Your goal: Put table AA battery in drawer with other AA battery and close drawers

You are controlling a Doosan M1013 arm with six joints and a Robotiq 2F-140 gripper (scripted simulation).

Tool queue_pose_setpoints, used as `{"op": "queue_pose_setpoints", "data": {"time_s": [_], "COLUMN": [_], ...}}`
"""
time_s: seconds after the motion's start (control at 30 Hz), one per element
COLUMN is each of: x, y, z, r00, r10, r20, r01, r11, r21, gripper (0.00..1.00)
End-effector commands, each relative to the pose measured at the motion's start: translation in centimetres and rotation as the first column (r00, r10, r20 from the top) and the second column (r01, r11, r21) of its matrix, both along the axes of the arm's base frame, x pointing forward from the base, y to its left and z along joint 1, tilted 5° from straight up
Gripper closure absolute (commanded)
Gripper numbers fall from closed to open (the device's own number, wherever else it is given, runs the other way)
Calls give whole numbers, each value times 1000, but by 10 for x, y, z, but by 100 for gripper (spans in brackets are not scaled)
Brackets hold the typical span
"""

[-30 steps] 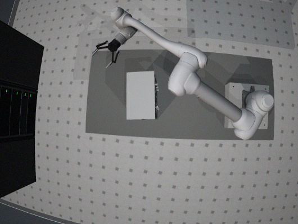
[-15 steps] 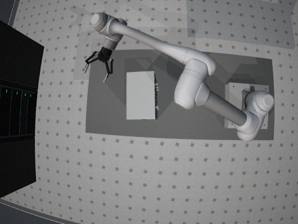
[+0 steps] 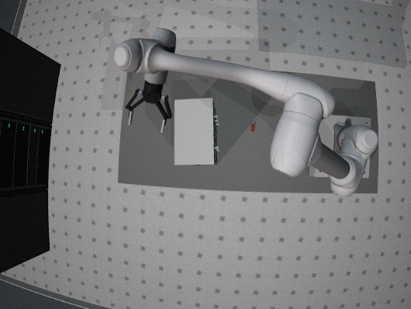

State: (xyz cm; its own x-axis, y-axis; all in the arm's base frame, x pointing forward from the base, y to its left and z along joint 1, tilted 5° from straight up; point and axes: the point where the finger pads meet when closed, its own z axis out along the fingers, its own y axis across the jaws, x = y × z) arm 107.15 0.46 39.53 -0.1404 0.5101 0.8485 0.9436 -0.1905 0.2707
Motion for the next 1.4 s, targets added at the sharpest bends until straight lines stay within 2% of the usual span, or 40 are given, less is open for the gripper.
{"op": "queue_pose_setpoints", "data": {"time_s": [0.0, 0.13, 0.17, 0.27, 0.3, 0.4, 0.5, 0.67, 0.7, 1.0, 1.07, 1.2, 1.37], "x": [-33, -95, -95, -146, -146, -197, -197, -283, -283, -411, -411, -453, -489], "y": [-1, -8, -8, -16, -16, -25, -25, -42, -42, -72, -72, -82, -91], "z": [-3, -11, -11, -18, -18, -25, -25, -38, -38, -59, -59, -66, -72], "r00": [999, 996, 996, 991, 991, 986, 986, 977, 977, 963, 963, 959, 956], "r10": [-24, -39, -39, -52, -52, -66, -66, -86, -86, -114, -114, -122, -127], "r20": [-31, -86, -86, -123, -123, -154, -154, -196, -196, -244, -244, -256, -265], "r01": [21, 19, 19, 11, 11, -3, -3, -34, -34, -94, -94, -116, -136], "r11": [996, 976, 976, 949, 949, 913, 913, 842, 842, 705, 705, 655, 608], "r21": [-84, -219, -219, -316, -316, -407, -407, -539, -539, -703, -703, -747, -782], "gripper": [0, 0, 0, 0, 0, 0, 0, 0, 0, 0, 0, 0, 0]}}
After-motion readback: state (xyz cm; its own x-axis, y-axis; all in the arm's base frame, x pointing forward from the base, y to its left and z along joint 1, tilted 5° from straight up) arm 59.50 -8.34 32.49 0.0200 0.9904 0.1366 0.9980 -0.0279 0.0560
